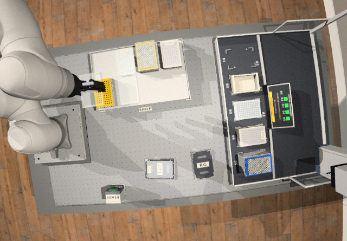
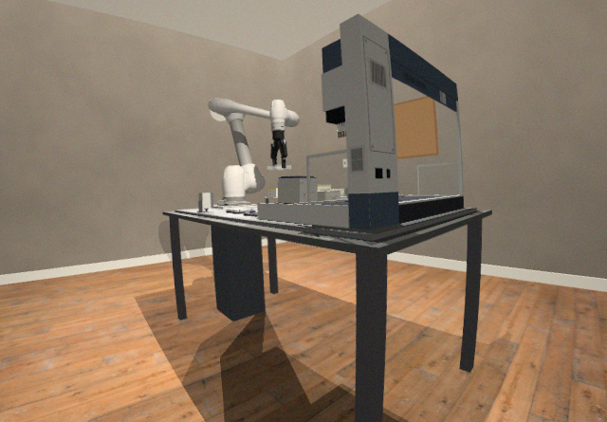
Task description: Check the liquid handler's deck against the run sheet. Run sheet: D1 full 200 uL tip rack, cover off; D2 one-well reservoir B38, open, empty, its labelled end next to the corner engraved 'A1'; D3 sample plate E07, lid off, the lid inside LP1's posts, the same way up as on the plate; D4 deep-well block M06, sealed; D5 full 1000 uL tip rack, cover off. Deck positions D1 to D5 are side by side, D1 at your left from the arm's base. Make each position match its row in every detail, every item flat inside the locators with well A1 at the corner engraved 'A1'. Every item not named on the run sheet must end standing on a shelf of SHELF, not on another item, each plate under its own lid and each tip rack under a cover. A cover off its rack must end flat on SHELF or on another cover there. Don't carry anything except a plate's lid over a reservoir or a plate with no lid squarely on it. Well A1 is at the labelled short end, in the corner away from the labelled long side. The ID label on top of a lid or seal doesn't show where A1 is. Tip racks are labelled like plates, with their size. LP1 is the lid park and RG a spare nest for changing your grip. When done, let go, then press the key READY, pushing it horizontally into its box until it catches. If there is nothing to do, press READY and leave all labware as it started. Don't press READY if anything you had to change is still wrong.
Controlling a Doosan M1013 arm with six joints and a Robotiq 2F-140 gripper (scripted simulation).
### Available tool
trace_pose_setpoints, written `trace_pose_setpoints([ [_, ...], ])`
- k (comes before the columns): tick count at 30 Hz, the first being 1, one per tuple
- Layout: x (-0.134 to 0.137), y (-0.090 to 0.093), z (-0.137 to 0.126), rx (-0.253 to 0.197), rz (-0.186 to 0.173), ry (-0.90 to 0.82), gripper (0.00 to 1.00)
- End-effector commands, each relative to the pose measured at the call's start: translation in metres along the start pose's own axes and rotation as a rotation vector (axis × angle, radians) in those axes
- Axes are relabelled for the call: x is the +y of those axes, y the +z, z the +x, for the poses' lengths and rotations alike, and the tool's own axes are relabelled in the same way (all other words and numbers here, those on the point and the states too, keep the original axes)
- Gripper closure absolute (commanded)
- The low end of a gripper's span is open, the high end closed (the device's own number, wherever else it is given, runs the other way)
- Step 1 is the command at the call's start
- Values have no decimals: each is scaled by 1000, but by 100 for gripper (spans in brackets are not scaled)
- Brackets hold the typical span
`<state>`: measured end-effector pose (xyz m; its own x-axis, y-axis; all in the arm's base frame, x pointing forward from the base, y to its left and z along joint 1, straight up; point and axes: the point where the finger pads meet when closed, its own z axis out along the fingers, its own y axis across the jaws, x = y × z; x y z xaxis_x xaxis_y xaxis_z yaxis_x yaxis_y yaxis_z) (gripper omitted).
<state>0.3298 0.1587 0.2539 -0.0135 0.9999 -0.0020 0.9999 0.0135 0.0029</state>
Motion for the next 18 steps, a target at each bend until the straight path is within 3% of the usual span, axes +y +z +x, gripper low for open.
trace_pose_setpoints([
  [1,0,0,0,1,-1,0,90],
  [18,0,25,0,1,-1,0,90],
])
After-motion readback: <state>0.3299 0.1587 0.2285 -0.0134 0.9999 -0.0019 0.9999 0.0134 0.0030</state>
